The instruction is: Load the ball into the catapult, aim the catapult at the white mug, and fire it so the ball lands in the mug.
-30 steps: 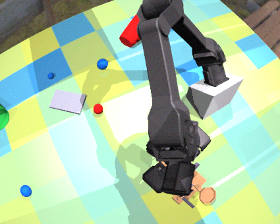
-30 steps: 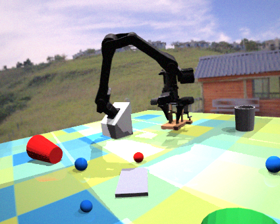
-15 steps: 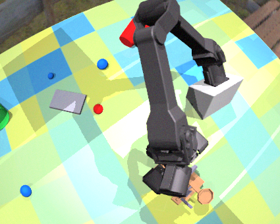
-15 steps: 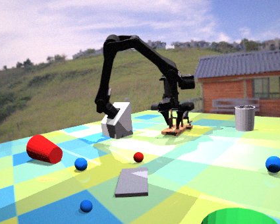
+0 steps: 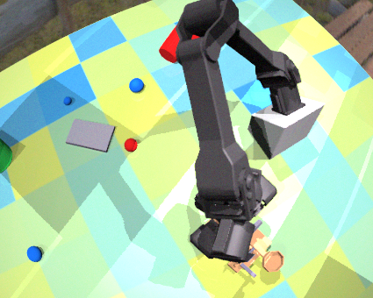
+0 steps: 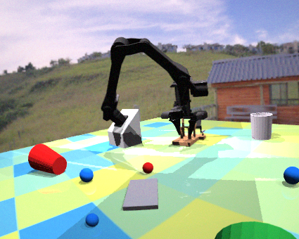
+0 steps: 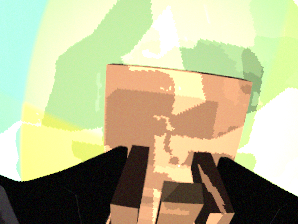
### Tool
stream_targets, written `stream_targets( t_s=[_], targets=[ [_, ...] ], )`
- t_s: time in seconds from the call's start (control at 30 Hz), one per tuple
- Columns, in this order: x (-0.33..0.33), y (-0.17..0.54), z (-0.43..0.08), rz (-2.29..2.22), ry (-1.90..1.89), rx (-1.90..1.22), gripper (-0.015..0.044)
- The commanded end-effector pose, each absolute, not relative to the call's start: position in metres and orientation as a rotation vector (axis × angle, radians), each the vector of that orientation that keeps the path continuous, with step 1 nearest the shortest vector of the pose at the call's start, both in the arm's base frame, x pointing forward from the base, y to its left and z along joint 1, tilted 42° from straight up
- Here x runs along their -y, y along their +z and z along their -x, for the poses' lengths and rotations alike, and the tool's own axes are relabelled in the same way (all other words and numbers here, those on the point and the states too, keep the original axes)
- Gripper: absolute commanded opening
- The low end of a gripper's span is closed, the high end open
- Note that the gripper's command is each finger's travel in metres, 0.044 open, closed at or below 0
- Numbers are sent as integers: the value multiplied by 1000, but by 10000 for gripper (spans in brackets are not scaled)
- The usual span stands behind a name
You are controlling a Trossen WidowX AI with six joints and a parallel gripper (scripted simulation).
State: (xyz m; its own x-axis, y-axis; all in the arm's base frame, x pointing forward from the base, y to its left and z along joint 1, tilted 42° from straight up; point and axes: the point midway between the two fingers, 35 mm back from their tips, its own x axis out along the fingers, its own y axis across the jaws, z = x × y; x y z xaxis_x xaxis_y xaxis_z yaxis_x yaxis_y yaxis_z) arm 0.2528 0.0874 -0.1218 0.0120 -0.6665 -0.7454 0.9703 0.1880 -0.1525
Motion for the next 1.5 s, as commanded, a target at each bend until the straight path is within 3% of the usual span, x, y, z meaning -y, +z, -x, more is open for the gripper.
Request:
stream_targets(
  t_s=[0.0,0.33,0.53,1.47],
  targets=[
    [-88,-121,-253,-471,-1349,-814,184],
    [-105,-105,-255,-472,-1348,-817,440],
    [-155,-47,-250,-470,-1351,-819,440],
    [-116,-89,-251,-468,-1335,-820,440]
  ],
)
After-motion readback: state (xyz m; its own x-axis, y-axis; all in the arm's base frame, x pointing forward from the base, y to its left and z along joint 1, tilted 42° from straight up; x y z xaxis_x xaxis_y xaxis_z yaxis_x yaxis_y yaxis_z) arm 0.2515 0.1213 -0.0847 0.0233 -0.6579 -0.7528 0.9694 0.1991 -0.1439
